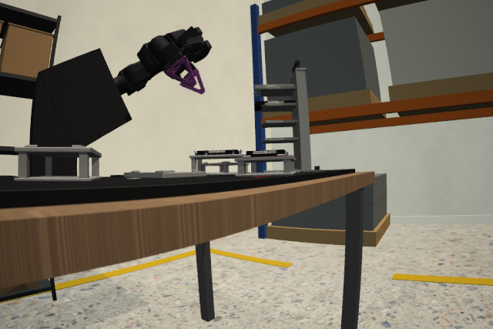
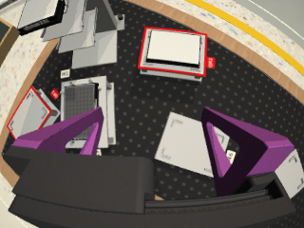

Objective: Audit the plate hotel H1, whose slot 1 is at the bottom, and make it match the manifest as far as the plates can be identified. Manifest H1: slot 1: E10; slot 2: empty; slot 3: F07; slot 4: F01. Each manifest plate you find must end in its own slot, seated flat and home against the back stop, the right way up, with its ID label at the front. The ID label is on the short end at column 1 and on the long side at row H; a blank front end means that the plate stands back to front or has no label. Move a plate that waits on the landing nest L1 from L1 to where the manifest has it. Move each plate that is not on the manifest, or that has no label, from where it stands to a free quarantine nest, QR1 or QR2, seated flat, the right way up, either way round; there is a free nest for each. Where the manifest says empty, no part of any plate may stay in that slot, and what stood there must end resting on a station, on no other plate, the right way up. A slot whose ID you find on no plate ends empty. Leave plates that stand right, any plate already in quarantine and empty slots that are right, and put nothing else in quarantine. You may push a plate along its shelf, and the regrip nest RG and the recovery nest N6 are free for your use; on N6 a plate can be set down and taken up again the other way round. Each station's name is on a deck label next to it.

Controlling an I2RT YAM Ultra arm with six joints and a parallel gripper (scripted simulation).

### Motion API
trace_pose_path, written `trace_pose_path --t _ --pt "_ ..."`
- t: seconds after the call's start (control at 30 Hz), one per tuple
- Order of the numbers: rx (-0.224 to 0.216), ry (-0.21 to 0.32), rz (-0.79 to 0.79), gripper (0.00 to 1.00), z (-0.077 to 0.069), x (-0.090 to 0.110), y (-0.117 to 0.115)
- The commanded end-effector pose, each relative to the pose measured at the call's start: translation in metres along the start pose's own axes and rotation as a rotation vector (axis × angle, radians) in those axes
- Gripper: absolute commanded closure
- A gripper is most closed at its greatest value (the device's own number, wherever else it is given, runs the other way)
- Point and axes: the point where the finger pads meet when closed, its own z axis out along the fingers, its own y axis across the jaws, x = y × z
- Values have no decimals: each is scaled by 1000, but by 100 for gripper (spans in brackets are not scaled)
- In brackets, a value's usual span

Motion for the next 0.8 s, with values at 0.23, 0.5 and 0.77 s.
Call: trace_pose_path --t 0.23,0.5,0.77 --pt "0 -63 -91 0 -16 -3 -24" --pt "0 -63 -91 0 -10 -8 -5" --pt "0 -63 -91 0 -6 -12 10"
